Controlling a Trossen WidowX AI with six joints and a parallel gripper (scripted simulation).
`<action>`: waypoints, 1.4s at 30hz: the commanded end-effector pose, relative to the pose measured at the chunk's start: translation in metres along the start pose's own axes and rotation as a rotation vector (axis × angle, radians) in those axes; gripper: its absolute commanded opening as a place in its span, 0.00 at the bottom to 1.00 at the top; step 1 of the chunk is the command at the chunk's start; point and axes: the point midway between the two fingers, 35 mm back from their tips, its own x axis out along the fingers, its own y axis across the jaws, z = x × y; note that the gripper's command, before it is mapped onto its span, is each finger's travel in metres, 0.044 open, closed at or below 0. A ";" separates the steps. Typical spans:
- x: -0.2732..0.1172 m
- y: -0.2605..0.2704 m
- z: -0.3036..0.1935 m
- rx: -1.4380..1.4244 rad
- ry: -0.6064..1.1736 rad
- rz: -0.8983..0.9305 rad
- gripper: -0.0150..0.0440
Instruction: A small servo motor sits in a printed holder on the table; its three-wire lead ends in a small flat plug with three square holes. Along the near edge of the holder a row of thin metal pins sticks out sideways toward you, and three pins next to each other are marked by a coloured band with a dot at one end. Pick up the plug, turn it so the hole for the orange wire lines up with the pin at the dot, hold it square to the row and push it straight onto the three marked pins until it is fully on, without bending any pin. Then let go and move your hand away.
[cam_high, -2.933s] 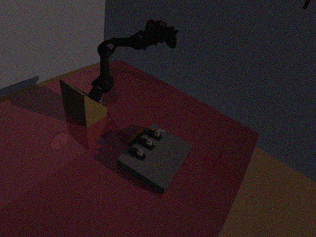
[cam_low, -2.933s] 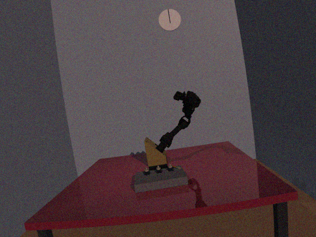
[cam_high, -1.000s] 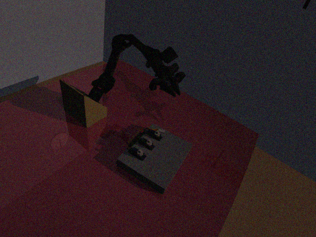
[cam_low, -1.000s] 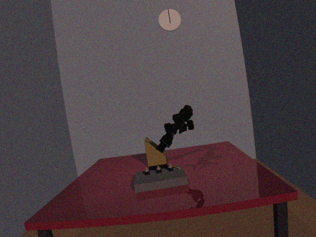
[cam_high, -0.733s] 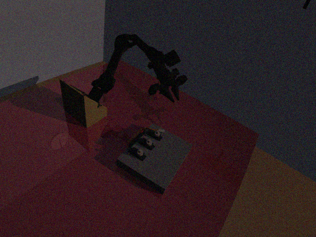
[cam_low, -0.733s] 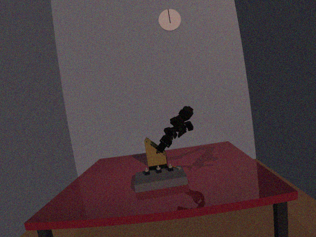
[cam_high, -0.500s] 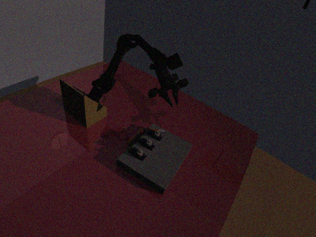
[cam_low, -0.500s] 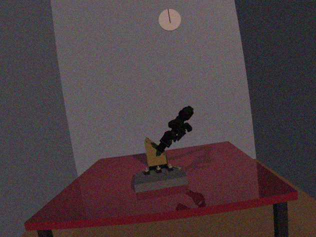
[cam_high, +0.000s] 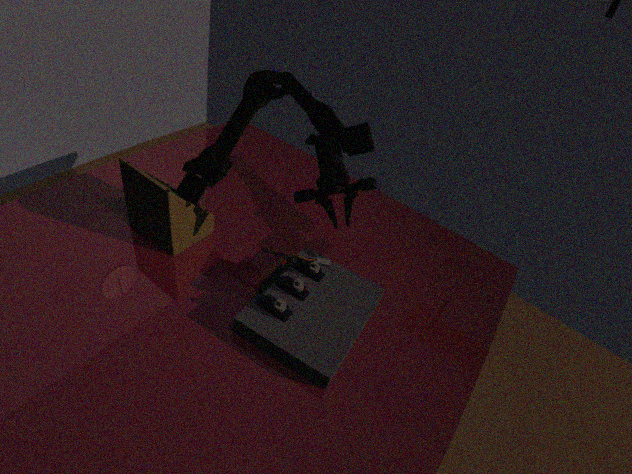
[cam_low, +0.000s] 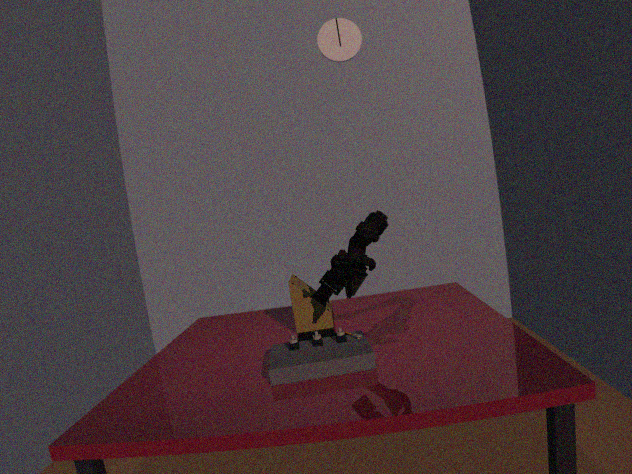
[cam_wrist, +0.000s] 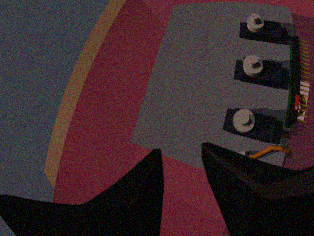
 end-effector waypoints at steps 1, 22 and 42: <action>0.007 -0.003 -0.003 0.111 0.037 -0.049 0.45; 0.039 -0.029 -0.018 0.722 0.139 -0.362 0.45; 0.061 -0.049 -0.035 1.316 0.097 -0.703 0.45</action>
